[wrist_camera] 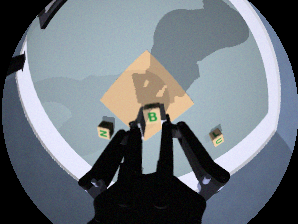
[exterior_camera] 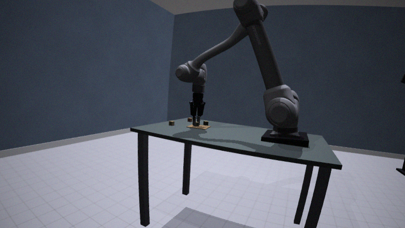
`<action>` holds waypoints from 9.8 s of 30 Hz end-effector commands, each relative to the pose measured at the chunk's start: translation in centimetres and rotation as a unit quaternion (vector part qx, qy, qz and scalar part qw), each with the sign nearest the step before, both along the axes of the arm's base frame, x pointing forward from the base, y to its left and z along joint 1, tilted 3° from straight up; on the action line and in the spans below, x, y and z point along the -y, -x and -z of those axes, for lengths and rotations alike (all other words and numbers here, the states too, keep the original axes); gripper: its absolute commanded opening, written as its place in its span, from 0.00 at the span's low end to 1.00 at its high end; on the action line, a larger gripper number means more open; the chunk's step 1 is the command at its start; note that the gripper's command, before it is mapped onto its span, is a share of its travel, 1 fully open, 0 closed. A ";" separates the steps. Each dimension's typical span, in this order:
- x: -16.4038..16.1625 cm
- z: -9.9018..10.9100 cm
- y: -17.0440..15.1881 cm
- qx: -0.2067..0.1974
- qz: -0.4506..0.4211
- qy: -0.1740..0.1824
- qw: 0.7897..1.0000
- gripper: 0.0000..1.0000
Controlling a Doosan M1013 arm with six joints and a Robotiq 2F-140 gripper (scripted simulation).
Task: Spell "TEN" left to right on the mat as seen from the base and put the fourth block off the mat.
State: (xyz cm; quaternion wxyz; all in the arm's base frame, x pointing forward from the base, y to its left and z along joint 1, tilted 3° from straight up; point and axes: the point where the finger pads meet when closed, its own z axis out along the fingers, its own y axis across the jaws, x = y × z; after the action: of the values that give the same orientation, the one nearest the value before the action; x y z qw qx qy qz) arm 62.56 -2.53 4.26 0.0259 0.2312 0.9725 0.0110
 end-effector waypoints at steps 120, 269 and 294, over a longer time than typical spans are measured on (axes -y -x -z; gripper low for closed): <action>0.8 -4.3 1.8 0.488 -0.395 0.018 0.778 0.16; 0.7 0.8 1.5 0.488 -0.395 0.017 0.778 0.28; 0.8 -2.8 1.7 0.488 -0.395 0.017 0.778 0.28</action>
State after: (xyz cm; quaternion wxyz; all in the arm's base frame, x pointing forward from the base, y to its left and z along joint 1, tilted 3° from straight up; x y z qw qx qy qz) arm 61.16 -3.25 6.13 0.4976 -0.2110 0.8334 0.1151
